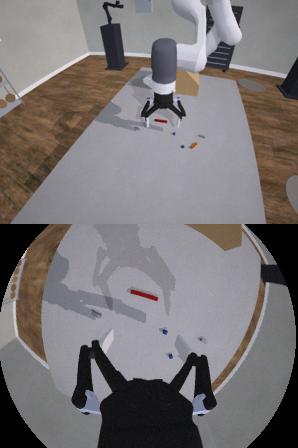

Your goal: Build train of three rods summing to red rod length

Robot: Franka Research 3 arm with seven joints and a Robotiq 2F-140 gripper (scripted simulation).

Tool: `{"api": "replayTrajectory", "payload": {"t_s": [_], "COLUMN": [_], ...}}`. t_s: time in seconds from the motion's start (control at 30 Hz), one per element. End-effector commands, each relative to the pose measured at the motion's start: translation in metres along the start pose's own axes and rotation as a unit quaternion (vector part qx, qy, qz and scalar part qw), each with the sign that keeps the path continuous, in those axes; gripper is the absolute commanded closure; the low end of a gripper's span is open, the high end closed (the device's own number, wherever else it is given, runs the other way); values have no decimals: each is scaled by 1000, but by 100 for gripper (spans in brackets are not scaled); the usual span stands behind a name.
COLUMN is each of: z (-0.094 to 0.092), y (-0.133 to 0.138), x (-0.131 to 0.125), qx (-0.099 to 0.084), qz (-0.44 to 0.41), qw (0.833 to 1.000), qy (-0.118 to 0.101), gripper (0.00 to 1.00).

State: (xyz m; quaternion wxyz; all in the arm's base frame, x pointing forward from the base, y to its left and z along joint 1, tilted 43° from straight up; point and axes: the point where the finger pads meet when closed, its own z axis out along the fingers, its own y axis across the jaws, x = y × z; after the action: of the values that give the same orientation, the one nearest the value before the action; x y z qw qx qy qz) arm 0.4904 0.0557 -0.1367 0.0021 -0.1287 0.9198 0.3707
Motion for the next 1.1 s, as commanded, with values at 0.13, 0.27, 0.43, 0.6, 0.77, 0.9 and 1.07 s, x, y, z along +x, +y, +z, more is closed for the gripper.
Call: {"api": "replayTrajectory", "payload": {"t_s": [0.13, 0.27, 0.43, 0.6, 0.77, 0.9, 1.07], "z": [0, 0, 0, -1, -1, -1, -2], "y": [-6, -9, -13, -18, -21, -25, -29], "x": [4, 5, 6, 6, 6, 7, 7], "qx": [-3, -3, -2, -1, 0, 1, 3], "qz": [-120, -153, -198, -241, -276, -315, -355], "qw": [993, 988, 980, 970, 961, 949, 935], "qy": [4, 3, 2, 0, -1, -3, -4], "gripper": [0, 0, 0, 0, 0, 0, 0]}}
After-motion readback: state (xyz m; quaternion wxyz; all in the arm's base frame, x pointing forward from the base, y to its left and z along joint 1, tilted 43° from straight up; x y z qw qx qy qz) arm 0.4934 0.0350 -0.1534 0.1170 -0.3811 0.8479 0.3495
